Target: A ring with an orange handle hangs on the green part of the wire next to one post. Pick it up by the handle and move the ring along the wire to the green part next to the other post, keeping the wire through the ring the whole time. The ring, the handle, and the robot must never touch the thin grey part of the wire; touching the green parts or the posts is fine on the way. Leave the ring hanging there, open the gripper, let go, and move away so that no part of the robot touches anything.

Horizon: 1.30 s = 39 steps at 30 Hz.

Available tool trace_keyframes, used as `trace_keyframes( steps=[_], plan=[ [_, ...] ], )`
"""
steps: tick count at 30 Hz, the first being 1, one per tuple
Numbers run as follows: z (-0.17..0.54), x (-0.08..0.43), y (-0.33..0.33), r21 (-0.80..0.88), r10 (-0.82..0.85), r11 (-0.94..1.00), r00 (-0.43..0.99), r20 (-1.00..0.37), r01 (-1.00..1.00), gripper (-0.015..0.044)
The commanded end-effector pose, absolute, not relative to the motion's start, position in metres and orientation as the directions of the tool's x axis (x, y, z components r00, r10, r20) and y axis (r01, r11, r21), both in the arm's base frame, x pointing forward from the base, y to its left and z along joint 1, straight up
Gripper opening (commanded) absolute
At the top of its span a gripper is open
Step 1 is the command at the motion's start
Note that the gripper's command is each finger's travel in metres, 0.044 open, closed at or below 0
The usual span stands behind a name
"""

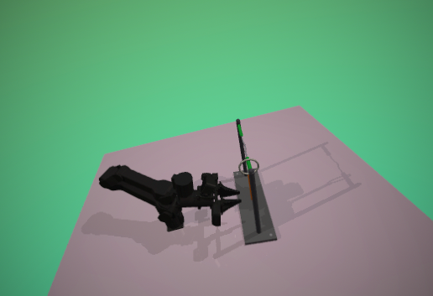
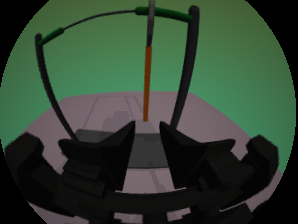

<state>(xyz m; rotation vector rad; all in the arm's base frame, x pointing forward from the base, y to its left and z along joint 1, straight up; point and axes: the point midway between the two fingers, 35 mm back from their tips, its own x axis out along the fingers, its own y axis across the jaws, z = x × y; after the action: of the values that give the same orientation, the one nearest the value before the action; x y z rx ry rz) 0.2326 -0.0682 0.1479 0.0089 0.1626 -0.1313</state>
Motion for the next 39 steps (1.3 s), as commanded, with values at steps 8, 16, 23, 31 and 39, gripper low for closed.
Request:
trace_keyframes(
  steps=[8,16,23,31,39],
  plan=[
    [0.149,0.245,-0.071,-0.005,-0.126,0.992,0.979,-0.161,0.126,0.016],
    [0.15,0.256,-0.073,-0.005,-0.126,0.992,0.979,-0.161,0.126,0.016],
    [0.149,0.266,-0.075,-0.005,-0.126,0.992,0.979,-0.16,0.126,0.016],
    [0.146,0.278,-0.076,-0.005,-0.126,0.992,0.979,-0.159,0.126,0.016],
    [0.142,0.29,-0.077,-0.005,-0.126,0.992,0.979,-0.158,0.127,0.016]
  ],
)
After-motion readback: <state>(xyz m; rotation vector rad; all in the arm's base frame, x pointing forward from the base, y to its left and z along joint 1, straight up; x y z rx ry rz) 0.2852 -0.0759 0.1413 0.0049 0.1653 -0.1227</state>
